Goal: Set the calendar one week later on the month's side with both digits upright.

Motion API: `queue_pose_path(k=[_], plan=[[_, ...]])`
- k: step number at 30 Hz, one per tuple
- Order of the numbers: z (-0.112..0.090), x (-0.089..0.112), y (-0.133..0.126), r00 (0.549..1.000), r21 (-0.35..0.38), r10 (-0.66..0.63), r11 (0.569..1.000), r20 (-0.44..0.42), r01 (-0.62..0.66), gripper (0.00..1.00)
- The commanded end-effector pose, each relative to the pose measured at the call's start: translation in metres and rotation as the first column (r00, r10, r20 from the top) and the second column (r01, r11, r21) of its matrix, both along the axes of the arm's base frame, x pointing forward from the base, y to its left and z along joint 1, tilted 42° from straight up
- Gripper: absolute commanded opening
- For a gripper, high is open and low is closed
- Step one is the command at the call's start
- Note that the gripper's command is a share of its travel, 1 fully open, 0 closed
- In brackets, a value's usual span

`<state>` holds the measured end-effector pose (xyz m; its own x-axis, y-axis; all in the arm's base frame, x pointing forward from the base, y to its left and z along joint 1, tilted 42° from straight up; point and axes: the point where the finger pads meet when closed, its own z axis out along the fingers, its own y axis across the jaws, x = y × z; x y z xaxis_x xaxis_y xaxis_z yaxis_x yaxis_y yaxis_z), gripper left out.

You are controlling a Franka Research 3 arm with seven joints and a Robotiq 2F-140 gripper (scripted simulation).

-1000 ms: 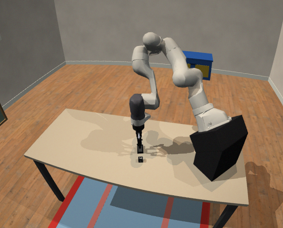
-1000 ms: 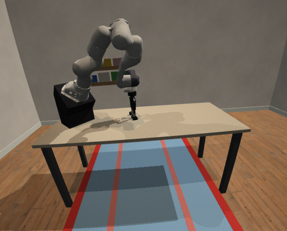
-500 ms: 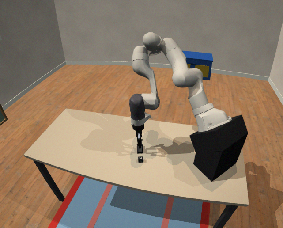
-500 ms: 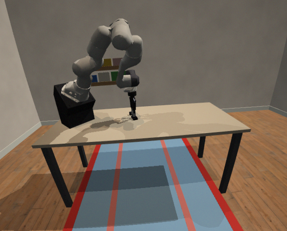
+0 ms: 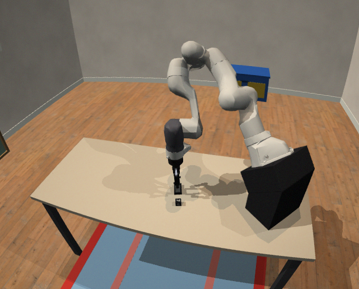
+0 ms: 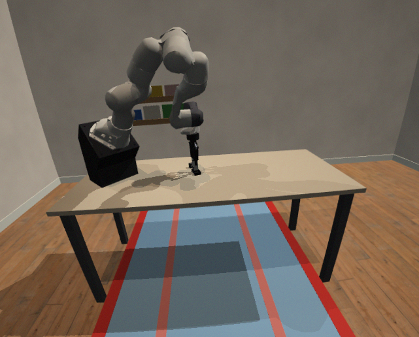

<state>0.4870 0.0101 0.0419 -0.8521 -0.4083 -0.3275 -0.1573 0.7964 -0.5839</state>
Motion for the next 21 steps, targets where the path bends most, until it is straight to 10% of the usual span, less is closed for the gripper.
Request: queue_pose_path(k=[1,21], plan=[[0.0,0.0007,-0.0009,1.0,0.0,-0.004,1.0,0.008,0.004,0.16],[0.0,0.0007,-0.0009,1.0,0.0,-0.004,1.0,0.008,0.004,0.28]])
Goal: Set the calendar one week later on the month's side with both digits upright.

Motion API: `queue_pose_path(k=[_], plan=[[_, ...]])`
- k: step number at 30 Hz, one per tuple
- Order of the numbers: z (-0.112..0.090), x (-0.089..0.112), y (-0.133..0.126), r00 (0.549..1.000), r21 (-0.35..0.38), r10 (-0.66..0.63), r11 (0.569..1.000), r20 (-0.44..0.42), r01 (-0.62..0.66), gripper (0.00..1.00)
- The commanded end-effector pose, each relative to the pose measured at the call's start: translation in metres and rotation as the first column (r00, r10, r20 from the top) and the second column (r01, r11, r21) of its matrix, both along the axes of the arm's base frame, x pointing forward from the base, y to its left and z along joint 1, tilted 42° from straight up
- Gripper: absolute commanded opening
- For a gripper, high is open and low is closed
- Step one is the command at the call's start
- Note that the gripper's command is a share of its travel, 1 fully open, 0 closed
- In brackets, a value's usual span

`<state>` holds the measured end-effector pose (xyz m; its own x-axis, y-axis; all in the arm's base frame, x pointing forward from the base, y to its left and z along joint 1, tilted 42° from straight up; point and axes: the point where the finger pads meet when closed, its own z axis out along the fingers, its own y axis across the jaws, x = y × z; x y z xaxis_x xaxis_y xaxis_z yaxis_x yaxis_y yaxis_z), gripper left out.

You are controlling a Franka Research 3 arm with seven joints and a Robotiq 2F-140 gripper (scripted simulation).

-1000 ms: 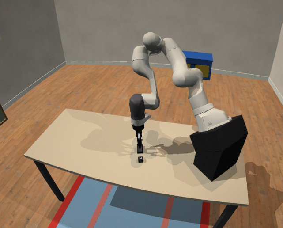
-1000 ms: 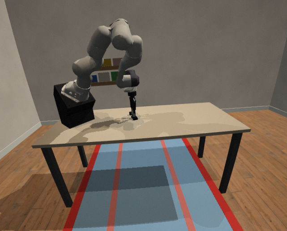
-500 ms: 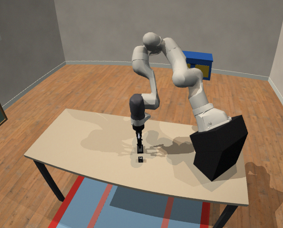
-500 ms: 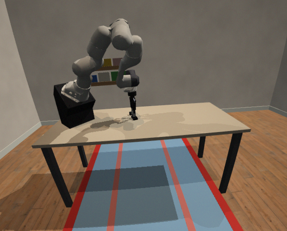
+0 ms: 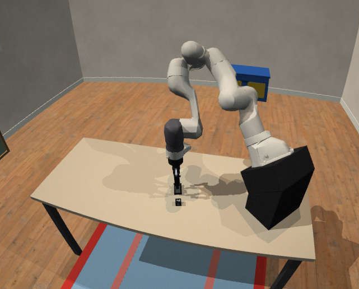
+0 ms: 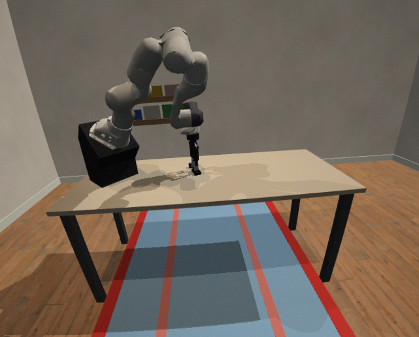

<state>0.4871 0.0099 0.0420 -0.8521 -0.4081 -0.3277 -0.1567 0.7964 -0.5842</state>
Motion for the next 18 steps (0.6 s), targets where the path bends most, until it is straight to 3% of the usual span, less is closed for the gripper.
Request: queue_pose_path(k=[1,11,18], plan=[[0.0,0.001,-0.001,1.0,0.0,-0.003,1.0,0.007,0.003,0.28],[0.001,0.0,0.0,1.0,0.0,-0.003,1.0,0.007,0.003,0.28],[0.017,-0.011,0.01,1.0,0.0,-0.003,1.0,0.007,0.003,0.28]])
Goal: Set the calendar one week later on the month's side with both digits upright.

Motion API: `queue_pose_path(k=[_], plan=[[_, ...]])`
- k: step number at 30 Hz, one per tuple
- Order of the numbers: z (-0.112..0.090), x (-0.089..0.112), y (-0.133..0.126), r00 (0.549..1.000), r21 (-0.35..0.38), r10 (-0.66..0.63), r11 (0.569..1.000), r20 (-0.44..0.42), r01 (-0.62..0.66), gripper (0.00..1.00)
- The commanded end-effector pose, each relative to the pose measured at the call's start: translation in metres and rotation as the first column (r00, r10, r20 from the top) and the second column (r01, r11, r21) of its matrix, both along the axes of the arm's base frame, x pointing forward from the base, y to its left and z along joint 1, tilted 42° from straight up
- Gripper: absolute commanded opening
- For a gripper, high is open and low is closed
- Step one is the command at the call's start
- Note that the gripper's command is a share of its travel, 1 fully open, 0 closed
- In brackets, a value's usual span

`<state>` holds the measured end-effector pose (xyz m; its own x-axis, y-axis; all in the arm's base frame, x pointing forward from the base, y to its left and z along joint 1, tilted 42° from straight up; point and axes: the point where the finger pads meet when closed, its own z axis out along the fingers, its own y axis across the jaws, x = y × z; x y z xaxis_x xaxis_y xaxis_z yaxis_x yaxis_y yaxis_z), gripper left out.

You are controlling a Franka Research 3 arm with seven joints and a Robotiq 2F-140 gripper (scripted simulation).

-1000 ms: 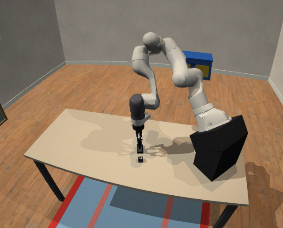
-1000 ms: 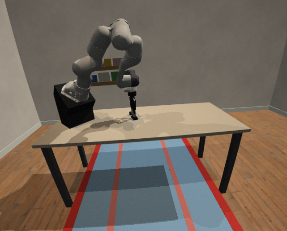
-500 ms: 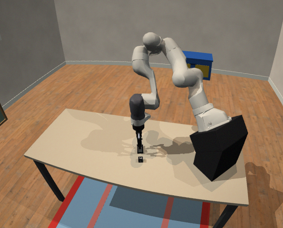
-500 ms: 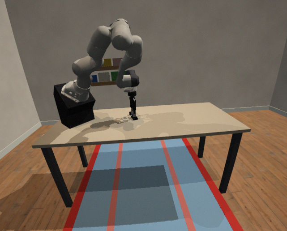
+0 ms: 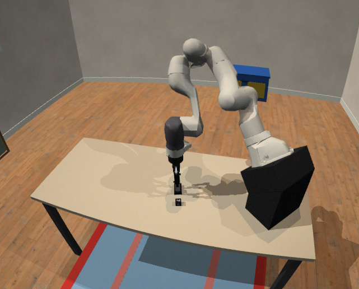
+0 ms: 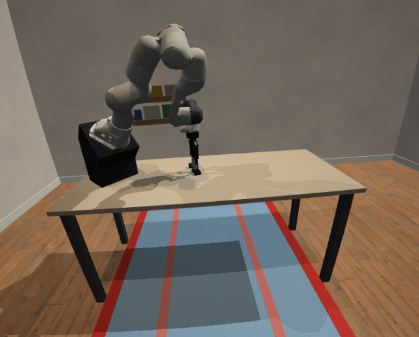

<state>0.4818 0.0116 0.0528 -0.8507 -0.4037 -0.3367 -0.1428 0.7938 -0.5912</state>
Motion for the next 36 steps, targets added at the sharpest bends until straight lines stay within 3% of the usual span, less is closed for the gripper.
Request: queue_pose_path(k=[1,15,25,26,36], plan=[[0.01,-0.008,0.01,1.0,0.006,0.004,1.0,-0.006,-0.004,0.28],[0.049,-0.035,0.034,1.0,0.006,0.004,1.0,-0.006,-0.004,0.28],[0.056,-0.039,0.038,1.0,0.007,0.004,1.0,-0.006,-0.004,0.28],[0.056,-0.039,0.038,1.0,0.007,0.004,1.0,-0.006,-0.004,1.0],[0.056,-0.039,0.038,1.0,0.007,0.004,1.0,-0.006,-0.004,1.0]])
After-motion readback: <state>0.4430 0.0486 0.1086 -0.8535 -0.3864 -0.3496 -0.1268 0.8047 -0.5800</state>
